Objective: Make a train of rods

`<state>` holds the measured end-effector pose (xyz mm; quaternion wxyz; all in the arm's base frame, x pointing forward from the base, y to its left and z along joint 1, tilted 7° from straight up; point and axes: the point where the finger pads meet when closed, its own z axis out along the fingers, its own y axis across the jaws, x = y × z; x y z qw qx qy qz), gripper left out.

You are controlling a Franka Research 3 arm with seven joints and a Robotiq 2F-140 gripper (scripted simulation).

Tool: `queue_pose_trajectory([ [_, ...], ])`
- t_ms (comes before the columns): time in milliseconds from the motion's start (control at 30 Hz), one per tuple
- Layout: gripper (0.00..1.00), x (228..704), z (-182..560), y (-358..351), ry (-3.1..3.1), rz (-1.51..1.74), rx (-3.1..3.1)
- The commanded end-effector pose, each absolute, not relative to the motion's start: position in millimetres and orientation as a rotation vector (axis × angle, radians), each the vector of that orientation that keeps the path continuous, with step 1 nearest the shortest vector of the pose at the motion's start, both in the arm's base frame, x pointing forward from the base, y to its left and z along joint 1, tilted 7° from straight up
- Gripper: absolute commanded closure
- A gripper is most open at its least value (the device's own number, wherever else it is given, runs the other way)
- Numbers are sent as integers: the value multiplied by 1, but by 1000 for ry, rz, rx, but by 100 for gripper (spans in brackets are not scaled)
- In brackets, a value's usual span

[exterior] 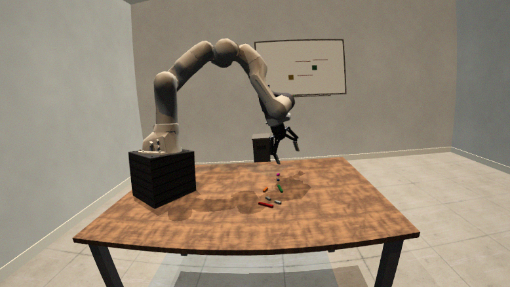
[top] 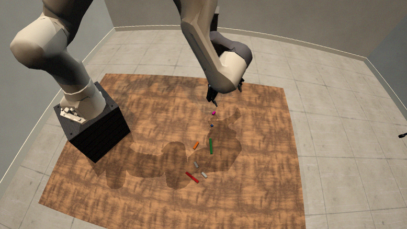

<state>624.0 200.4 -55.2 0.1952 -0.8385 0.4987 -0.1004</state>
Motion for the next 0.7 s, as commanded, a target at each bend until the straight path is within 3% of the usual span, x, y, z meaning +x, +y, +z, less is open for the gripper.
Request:
queue_pose_trajectory([
  [0,0,642,-52,193,1212,-408,-2414],
  [667,0,686,-33,142,702,-704,-2763],
])
